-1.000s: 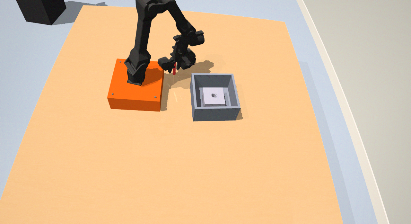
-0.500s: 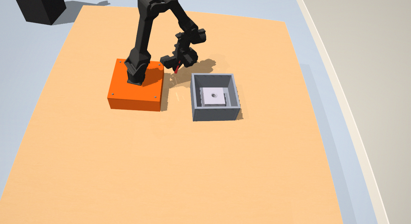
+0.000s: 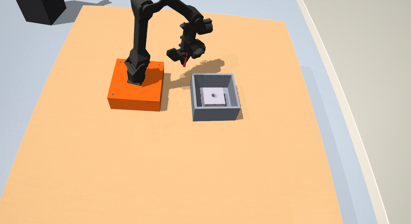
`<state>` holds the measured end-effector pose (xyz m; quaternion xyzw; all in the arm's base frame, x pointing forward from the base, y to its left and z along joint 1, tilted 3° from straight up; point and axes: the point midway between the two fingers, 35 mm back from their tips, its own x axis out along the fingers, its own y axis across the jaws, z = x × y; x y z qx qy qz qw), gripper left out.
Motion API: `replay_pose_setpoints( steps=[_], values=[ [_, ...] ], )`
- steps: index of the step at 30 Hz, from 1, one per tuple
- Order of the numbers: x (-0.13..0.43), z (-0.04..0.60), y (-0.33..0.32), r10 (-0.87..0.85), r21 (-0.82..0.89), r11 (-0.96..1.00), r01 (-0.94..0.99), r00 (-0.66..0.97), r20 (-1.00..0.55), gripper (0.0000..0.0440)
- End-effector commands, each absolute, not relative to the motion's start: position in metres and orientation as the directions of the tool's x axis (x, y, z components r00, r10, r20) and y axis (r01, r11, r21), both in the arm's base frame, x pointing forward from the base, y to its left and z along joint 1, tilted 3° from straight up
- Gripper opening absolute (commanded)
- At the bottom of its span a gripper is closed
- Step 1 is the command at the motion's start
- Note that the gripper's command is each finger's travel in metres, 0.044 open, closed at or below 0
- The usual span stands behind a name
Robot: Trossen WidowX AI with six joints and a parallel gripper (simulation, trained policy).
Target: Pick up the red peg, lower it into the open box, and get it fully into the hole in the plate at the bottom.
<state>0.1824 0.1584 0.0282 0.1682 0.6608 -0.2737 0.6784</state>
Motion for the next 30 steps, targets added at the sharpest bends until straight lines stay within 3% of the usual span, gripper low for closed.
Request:
replay_pose_setpoints(
  steps=[1,30],
  values=[
    [0.192,0.042,0.158,-0.149,-0.116,0.791,0.601,0.004,-0.989,0.0000],
    [0.297,0.097,0.085,-0.202,-0.017,0.612,0.791,0.136,-0.970,0.0000]
  ],
)
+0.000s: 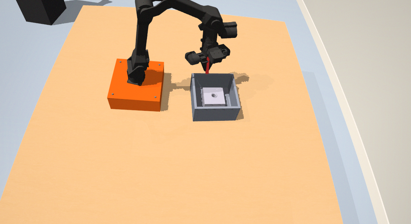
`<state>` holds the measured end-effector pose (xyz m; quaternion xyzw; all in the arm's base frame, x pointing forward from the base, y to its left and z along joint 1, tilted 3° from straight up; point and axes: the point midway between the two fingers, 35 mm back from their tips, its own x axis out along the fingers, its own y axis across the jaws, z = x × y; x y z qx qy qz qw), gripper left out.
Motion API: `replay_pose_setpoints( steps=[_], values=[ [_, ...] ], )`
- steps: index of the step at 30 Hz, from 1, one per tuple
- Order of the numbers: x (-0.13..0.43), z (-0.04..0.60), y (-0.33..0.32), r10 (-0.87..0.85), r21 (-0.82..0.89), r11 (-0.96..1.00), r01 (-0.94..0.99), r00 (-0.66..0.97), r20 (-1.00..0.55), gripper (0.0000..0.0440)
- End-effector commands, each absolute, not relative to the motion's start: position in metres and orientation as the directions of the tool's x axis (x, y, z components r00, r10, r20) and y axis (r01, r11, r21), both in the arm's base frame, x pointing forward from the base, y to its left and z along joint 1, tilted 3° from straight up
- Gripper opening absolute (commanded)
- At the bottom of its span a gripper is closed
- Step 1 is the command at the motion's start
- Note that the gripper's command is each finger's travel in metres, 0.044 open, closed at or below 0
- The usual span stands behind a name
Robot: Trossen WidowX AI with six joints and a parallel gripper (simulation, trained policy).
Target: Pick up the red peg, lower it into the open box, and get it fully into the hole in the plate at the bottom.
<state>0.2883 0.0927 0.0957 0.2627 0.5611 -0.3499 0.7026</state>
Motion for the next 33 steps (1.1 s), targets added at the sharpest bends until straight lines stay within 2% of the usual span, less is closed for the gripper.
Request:
replay_pose_setpoints(
  steps=[1,22,24,29,32,33],
  values=[
    [0.301,0.096,0.081,-0.203,-0.015,0.609,0.793,0.137,-0.970,0.0000],
    [0.342,0.053,0.026,-0.143,-0.024,0.673,0.739,0.098,-0.985,0.0002],
    [0.342,0.046,0.025,-0.132,-0.029,0.685,0.728,0.084,-0.988,0.0025],
    [0.343,0.033,0.023,-0.106,-0.033,0.696,0.717,0.058,-0.993,0.0134],
    [0.350,0.034,0.018,-0.097,-0.024,0.709,0.704,0.064,-0.993,0.0148],
    [0.353,0.035,0.017,-0.094,-0.021,0.709,0.705,0.065,-0.993,0.0168]
  ],
)
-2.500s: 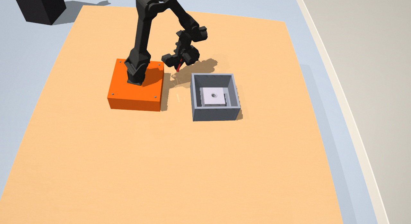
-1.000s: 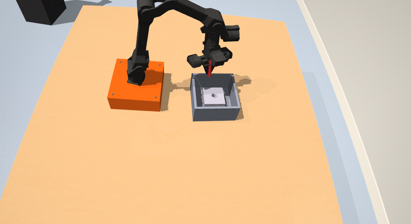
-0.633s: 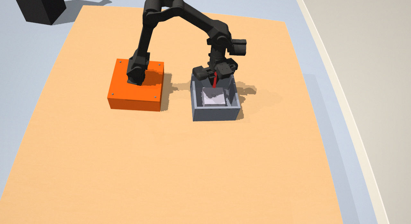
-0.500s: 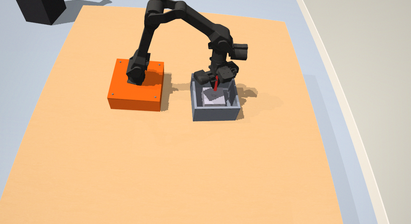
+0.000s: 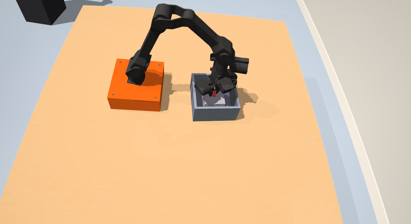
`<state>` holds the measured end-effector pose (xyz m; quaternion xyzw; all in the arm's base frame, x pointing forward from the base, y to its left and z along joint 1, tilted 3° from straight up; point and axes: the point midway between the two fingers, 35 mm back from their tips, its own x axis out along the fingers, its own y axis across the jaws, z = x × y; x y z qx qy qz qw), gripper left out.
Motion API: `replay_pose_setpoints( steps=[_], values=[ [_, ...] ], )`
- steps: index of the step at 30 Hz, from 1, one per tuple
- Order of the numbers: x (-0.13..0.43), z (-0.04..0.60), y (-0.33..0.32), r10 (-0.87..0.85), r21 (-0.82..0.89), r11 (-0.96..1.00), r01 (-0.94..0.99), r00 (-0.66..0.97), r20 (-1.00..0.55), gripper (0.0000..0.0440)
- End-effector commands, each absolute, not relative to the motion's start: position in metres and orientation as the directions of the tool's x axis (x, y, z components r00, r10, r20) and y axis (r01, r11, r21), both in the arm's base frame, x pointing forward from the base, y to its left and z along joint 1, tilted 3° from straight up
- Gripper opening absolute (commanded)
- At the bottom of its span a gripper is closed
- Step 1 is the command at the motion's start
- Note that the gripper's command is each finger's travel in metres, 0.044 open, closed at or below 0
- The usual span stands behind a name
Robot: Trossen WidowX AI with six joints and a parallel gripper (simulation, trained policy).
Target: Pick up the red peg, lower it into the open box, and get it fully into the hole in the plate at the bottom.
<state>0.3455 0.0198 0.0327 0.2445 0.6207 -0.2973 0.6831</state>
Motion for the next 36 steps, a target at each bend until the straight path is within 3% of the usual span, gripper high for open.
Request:
replay_pose_setpoints(
  steps=[1,11,26,36],
  values=[
    [0.355,0.037,0.017,-0.089,-0.018,0.708,0.706,0.063,-0.994,0.0191],
    [0.390,0.055,0.014,-0.021,0.041,0.705,0.708,0.079,-0.997,0.0435],
    [0.445,0.081,0.031,0.096,0.200,0.728,0.655,0.192,-0.977,0.0440],
    [0.446,0.082,0.032,0.098,0.203,0.729,0.654,0.195,-0.976,0.0440]
  ],
)
